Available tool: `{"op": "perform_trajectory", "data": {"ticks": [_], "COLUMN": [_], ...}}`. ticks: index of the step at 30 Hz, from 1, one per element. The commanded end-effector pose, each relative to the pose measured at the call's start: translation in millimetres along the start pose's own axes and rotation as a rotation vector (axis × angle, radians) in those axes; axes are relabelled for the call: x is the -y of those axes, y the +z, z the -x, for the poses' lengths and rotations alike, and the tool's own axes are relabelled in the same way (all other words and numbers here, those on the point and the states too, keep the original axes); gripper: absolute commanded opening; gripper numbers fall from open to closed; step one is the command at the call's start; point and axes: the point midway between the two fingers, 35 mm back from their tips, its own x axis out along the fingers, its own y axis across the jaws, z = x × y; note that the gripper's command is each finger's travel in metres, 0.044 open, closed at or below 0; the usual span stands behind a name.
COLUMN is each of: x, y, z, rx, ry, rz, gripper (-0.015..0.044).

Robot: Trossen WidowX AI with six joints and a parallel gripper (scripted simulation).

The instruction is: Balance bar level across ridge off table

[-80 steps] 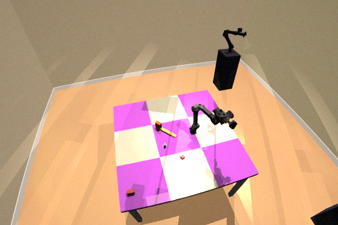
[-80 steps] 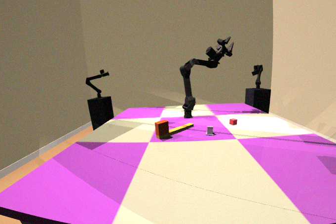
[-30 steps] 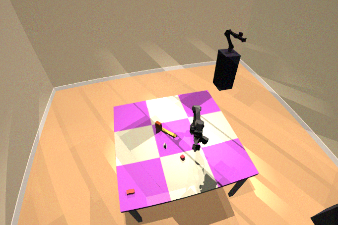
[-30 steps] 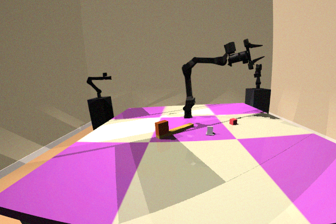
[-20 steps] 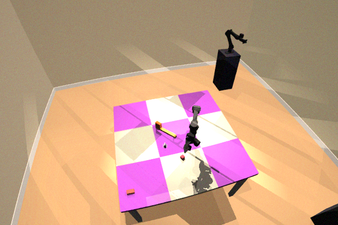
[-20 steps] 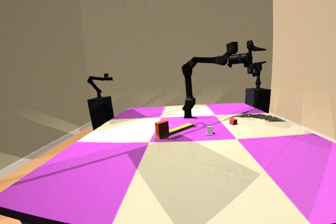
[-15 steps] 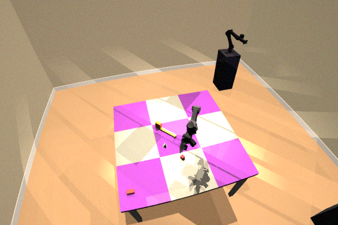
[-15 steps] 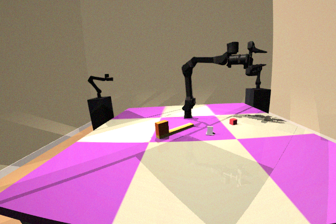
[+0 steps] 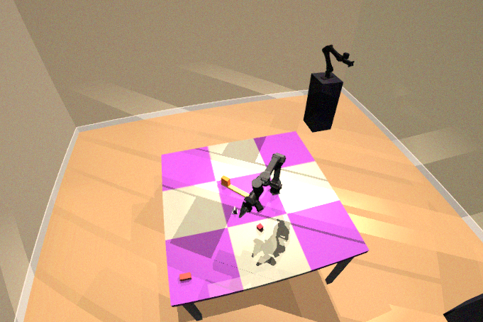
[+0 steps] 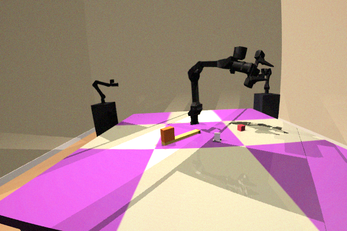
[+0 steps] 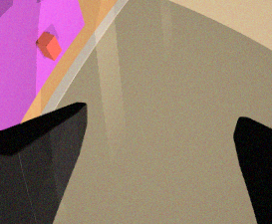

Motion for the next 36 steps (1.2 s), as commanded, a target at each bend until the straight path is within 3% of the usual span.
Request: {"op": "perform_trajectory", "data": {"ticks": [1, 18, 36], "x": [-19.8, -109.1, -197.4], "y": [-22.8, -112.3, -185.9], "z": [-5.8, 6.2, 61.7], "rx": [-0.027, -0.105, -0.095], "ry": [0.08, 0.431, 0.791], "rz": [0.037, 0.127, 0.125], "gripper": [0.0315, 0.0315, 0.0315]}}
